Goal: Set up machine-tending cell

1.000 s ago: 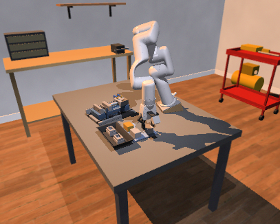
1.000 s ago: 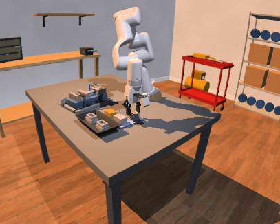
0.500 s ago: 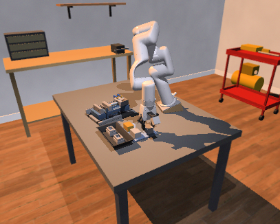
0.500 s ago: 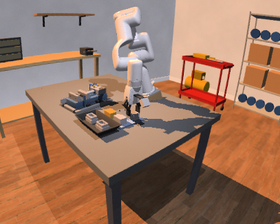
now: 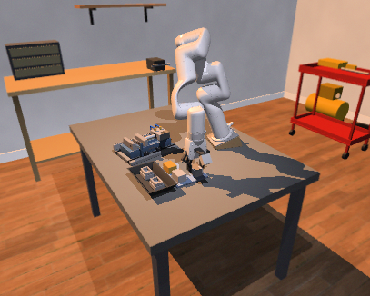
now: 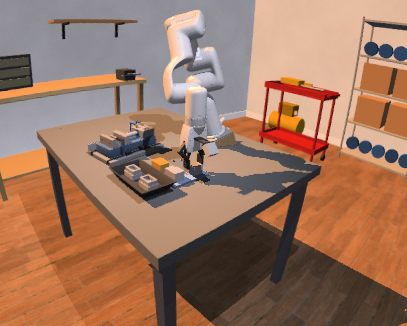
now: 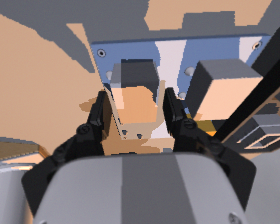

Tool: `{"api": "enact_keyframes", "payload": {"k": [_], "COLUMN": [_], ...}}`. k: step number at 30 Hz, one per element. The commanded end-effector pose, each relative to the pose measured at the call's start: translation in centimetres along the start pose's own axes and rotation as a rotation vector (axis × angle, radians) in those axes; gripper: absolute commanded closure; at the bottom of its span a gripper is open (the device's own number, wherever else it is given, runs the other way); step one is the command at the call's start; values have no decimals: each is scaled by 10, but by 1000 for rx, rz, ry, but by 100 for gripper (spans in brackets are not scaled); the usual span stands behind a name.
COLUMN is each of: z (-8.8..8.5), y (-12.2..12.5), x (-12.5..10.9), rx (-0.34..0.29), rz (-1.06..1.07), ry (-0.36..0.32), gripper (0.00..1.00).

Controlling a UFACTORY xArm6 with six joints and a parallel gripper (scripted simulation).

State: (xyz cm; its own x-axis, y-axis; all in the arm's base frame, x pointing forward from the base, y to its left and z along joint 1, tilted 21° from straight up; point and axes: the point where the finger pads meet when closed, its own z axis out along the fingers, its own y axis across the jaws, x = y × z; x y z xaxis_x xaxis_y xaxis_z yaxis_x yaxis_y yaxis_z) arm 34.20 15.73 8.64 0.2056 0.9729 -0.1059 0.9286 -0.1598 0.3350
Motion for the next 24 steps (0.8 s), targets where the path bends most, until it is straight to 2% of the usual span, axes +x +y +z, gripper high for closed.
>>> {"api": "enact_keyframes", "payload": {"k": [1, 2, 3, 24], "z": [-1, -1, -1, -1], "y": [1, 1, 1, 1], "x": [1, 1, 1, 1], "rx": [-2, -2, -2, -2], "rz": [0, 0, 0, 0], "ry": [2, 2, 2, 2], "gripper": [31, 31, 100, 100]}}
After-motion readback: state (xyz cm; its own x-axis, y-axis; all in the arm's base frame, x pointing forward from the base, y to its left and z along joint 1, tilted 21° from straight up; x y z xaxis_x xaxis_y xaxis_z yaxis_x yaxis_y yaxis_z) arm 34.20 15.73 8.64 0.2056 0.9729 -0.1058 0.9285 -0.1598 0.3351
